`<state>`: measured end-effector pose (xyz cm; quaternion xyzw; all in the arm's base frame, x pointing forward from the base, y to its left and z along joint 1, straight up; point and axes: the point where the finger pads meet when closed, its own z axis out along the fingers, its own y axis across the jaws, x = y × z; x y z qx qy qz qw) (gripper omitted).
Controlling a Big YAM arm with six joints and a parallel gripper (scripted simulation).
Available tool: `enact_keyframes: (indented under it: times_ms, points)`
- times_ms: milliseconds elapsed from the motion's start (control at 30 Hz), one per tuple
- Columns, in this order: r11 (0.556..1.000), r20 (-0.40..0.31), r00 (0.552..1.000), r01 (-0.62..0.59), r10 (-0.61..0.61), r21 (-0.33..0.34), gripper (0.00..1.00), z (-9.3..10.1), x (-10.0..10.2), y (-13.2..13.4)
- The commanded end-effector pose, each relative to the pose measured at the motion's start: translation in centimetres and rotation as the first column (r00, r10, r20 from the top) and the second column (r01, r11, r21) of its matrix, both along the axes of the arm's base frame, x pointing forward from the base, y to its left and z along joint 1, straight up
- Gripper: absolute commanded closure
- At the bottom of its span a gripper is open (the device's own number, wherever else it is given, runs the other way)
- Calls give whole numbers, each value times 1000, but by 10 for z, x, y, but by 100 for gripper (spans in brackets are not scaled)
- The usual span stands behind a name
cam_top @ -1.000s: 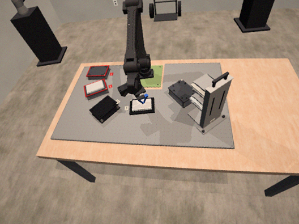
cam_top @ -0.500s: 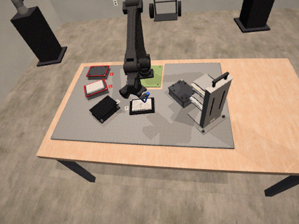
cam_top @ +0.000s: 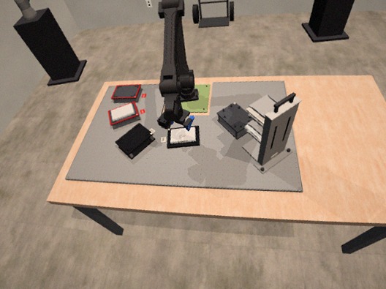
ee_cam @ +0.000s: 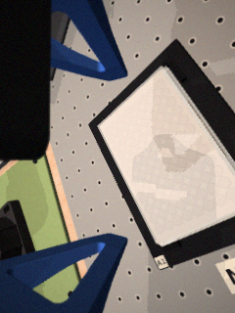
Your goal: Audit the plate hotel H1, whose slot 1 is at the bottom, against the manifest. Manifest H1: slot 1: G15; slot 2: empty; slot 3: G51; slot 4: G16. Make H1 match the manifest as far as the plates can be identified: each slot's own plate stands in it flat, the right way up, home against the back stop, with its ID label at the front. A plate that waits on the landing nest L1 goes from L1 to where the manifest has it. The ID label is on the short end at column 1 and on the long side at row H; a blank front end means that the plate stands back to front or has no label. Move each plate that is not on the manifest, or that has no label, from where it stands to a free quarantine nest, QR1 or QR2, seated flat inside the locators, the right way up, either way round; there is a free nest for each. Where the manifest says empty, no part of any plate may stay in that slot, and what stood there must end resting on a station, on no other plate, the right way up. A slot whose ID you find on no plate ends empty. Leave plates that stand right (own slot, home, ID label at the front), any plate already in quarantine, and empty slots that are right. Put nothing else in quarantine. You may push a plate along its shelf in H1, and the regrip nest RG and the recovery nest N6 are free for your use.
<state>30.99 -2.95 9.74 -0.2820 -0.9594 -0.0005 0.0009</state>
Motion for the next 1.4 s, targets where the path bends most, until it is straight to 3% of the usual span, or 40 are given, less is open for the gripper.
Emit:
enact_keyframes:
  times_ms: [0, 367, 867, 933, 1367]
  points:
    - [995, 58, 993, -101, 101, -11, 0, 18, 19, -3]
    - [961, 56, 959, -277, 278, -21, 0, 18, 19, -3]
    - [836, 48, 834, -548, 549, -36, 0, 18, 19, -3]
    - [836, 48, 834, -548, 549, -36, 0, 18, 19, -3]
    - [666, 38, 665, -744, 746, -46, 0, 18, 19, -3]
